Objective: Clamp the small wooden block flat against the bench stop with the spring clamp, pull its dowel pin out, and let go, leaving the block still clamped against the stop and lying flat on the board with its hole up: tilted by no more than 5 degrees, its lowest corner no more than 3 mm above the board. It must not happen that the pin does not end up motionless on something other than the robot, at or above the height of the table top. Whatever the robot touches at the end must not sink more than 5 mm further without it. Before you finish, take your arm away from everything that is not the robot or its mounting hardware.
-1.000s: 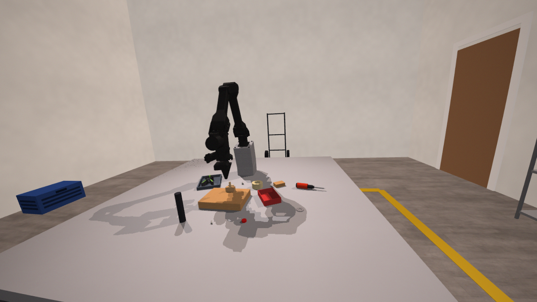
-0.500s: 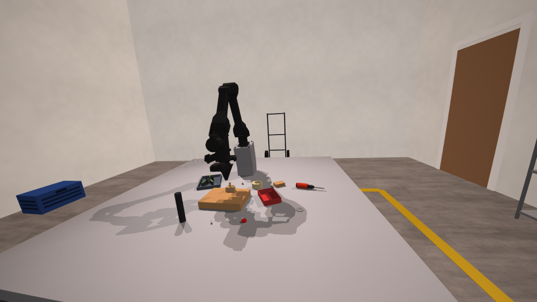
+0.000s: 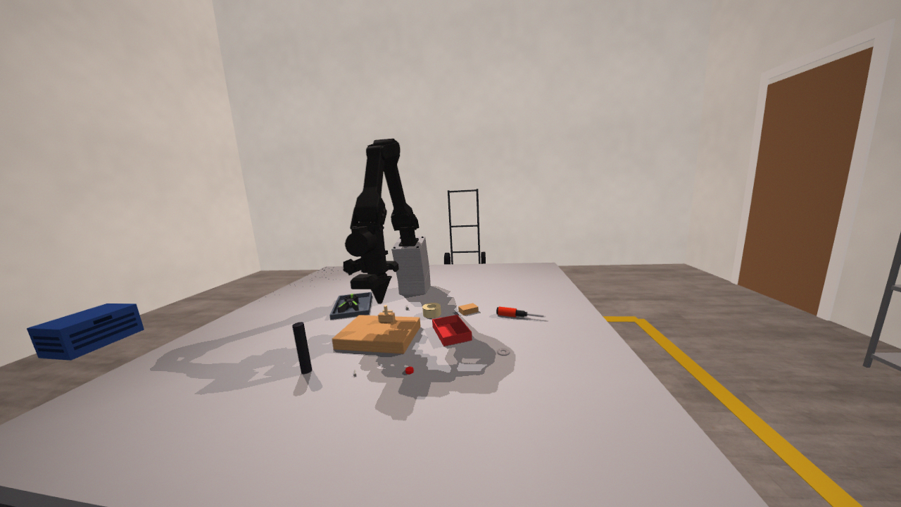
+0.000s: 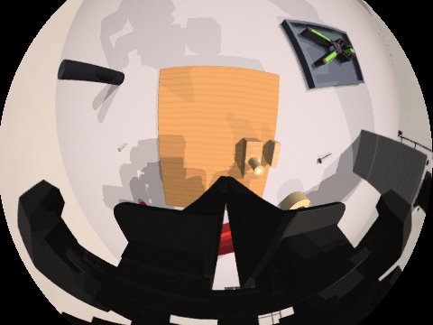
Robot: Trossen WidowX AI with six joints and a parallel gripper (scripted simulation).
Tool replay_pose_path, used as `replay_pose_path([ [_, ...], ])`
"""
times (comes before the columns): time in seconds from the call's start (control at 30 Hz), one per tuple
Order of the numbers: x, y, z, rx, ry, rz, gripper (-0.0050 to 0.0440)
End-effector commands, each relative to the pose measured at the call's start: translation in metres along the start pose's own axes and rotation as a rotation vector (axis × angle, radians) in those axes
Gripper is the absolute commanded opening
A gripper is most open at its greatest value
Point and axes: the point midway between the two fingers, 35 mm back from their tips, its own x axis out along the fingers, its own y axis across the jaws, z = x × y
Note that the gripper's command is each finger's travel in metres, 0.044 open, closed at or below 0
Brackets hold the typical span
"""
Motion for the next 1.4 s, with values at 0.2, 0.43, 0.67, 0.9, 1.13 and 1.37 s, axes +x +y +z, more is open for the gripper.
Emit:
replay_pose_path([
  [0.2,0.001,0.000,0.000,0.005,-0.001,-0.003,0.0000],
  [0.43,0.008,-0.001,0.000,0.015,-0.003,-0.009,0.0000],
  [0.67,0.016,0.000,0.000,0.015,-0.003,-0.009,0.0000],
  [0.9,0.027,0.000,0.000,0.015,-0.003,-0.009,0.0000],
  [1.13,0.035,0.000,0.000,0.015,-0.003,-0.009,0.0000],
  [1.37,0.047,0.000,0.000,0.015,-0.003,-0.009,0.0000],
])
